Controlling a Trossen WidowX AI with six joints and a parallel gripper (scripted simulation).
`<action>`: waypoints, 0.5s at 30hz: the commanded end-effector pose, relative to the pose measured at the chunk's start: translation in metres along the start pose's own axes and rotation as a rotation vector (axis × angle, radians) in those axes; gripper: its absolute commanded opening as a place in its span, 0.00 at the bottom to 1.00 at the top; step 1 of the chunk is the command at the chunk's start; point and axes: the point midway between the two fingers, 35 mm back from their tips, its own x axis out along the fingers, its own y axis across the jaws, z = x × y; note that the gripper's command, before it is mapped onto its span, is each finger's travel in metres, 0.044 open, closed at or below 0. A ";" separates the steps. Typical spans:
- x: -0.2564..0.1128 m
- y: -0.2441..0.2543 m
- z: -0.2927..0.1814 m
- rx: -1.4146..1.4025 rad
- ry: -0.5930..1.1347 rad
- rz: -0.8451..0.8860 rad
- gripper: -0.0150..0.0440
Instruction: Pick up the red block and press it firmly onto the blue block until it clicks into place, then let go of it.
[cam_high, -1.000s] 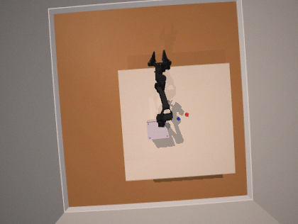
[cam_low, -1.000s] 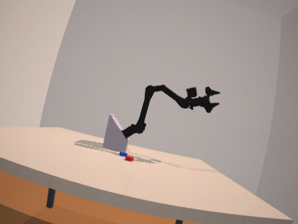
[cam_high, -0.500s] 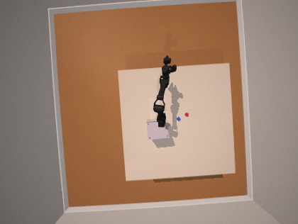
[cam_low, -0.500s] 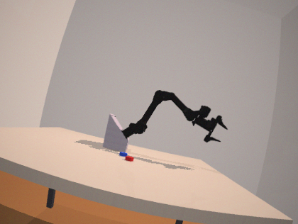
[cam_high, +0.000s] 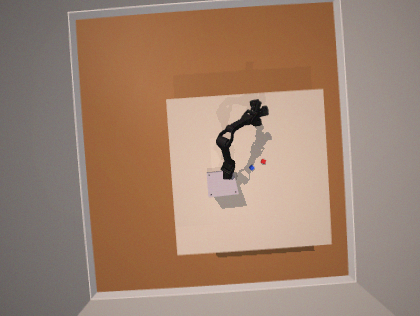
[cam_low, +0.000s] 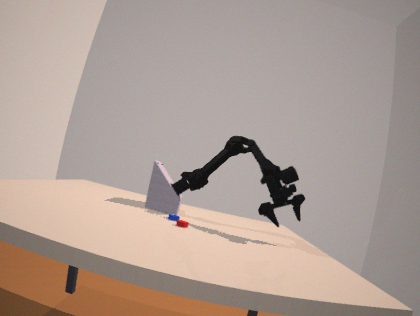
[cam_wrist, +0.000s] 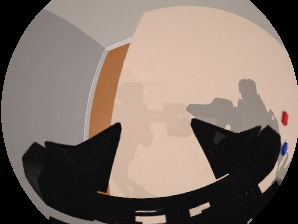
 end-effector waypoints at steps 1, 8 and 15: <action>0.006 -0.067 0.024 -0.027 0.030 -0.184 1.00; -0.016 -0.183 0.057 0.013 0.134 -0.460 1.00; -0.072 -0.281 0.068 0.175 0.282 -0.615 1.00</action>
